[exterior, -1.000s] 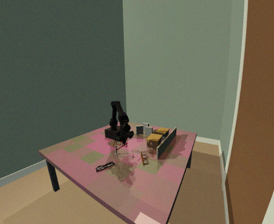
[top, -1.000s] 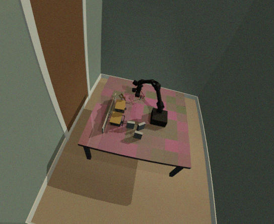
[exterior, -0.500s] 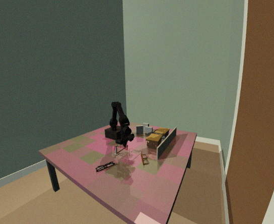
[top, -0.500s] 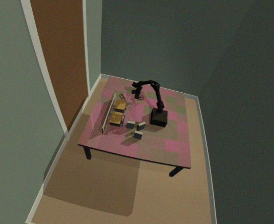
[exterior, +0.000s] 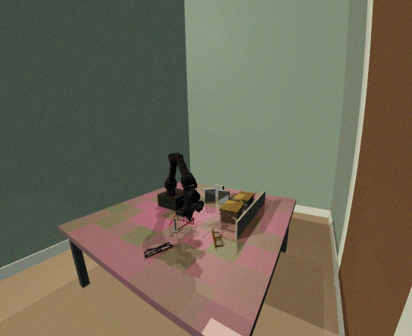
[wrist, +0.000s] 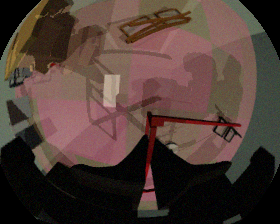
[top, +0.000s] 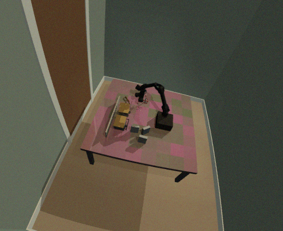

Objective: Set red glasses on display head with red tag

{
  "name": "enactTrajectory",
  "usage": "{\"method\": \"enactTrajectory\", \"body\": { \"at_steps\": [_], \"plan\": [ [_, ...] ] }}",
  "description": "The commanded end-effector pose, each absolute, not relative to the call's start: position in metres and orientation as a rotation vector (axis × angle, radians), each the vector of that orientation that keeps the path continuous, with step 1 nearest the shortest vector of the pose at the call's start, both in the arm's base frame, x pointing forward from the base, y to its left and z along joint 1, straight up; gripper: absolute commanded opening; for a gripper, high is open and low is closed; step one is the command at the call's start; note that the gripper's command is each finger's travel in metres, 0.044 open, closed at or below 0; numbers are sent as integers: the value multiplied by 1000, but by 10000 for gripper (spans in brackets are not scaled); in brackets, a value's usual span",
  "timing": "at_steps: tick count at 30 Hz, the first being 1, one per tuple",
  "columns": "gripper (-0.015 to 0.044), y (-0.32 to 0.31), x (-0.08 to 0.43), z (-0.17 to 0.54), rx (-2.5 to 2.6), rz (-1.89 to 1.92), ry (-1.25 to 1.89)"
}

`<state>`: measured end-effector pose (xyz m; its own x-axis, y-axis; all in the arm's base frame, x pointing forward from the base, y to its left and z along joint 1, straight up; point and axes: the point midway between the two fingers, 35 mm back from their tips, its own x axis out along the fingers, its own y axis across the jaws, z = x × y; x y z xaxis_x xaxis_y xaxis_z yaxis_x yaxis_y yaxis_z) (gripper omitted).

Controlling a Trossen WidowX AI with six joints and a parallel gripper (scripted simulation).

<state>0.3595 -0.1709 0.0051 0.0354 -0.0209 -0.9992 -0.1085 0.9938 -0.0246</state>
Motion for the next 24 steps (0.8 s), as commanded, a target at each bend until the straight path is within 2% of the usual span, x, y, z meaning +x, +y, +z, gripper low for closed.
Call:
{"method": "enactTrajectory", "body": {
  "at_steps": [1,24],
  "plan": [
    [0,-168,362,5,-102,67,1538],
    [0,-161,376,5,-102,67,1537]
  ]
}}
